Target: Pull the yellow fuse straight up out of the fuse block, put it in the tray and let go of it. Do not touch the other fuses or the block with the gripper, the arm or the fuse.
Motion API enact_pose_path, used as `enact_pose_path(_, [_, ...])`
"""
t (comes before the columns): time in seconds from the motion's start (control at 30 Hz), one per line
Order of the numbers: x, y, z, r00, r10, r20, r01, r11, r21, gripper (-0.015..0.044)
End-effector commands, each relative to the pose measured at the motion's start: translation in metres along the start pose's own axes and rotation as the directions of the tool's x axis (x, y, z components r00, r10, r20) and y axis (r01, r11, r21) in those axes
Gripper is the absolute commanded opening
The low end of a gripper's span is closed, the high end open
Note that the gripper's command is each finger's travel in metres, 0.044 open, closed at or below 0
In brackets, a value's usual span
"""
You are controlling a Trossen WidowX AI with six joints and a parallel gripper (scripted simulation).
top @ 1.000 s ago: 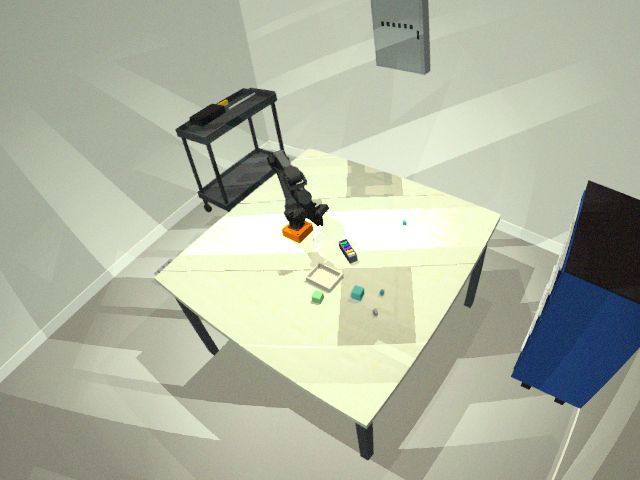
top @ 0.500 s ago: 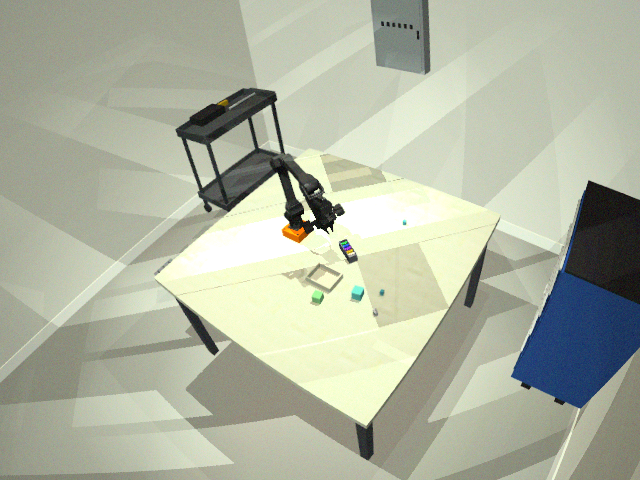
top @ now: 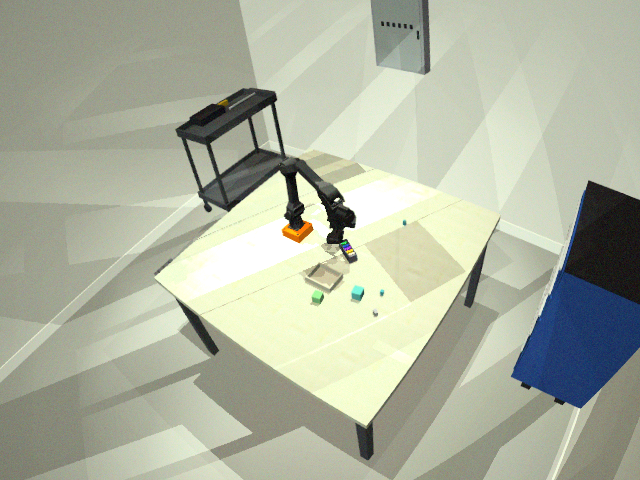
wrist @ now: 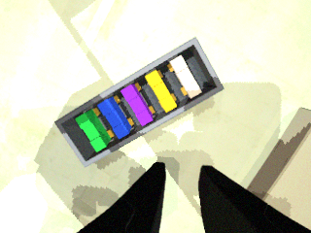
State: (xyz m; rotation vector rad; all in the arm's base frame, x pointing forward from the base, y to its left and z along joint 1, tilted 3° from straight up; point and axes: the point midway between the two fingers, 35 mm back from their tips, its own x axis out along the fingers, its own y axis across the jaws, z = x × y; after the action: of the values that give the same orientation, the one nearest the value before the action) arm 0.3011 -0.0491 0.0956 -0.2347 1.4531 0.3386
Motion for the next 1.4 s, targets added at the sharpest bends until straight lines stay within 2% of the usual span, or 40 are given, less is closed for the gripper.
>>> enact_pose_path(0.0, [0.040, 0.008, 0.023, 0.993, -0.014, -0.116, -0.055, 0.819, -0.571, 0.0074])
enact_pose_path(0.53, [0.041, 0.010, 0.025, 0.993, -0.014, -0.116, -0.055, 0.819, -0.571, 0.0074])
enact_pose_path(1.37, [0.065, 0.010, 0.023, 0.993, -0.014, -0.116, -0.055, 0.819, -0.571, 0.0074])
